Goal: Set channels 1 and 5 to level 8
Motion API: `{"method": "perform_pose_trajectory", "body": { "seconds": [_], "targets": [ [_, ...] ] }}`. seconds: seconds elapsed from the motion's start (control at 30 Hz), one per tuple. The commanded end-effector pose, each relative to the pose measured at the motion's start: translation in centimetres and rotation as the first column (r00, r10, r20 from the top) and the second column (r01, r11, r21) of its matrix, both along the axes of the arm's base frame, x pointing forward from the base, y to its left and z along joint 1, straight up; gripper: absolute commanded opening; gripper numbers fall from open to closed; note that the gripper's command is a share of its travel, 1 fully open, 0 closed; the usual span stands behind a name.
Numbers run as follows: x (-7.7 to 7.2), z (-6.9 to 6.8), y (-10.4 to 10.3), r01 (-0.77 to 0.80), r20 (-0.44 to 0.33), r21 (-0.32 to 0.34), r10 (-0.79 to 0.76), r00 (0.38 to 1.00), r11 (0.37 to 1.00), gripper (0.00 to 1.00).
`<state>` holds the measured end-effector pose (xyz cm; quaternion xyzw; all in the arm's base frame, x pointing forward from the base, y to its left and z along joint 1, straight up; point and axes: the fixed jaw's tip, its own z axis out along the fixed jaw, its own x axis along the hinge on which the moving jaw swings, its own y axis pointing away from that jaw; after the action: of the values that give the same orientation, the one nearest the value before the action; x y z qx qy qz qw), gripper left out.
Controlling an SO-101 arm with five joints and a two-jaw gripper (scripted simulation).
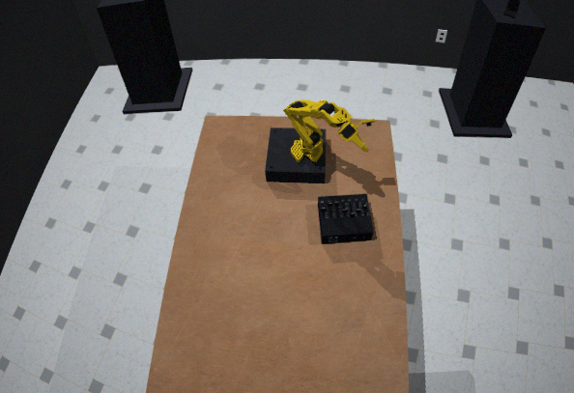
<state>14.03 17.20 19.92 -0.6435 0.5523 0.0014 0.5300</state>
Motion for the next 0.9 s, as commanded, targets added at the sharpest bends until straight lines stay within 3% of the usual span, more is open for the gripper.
{"method": "perform_pose_trajectory", "body": {
  "seconds": [0.0, 0.13, 0.27, 0.33, 0.6, 0.8, 0.87],
  "targets": [
    [0.9, -0.6, -0.7, 0.115, -0.136, 0.011, -0.113, 0.984, 0.993, 0.0],
    [1.9, -1.4, -1.5, 0.262, -0.288, 0.019, -0.245, 0.926, 0.965, 0.0],
    [2.9, -2.3, -2.5, 0.423, -0.437, 0.007, -0.377, 0.816, 0.906, 0.0],
    [2.9, -2.3, -2.5, 0.423, -0.437, 0.007, -0.377, 0.816, 0.906, 0.0],
    [4.5, -3.9, -4.8, 0.707, -0.663, -0.075, -0.565, 0.492, 0.704, 0.0],
    [5.2, -4.8, -6.2, 0.832, -0.748, -0.154, -0.613, 0.255, 0.534, 0.0],
    [5.3, -4.9, -6.5, 0.845, -0.756, -0.166, -0.615, 0.223, 0.509, 0.0]
  ]
}}
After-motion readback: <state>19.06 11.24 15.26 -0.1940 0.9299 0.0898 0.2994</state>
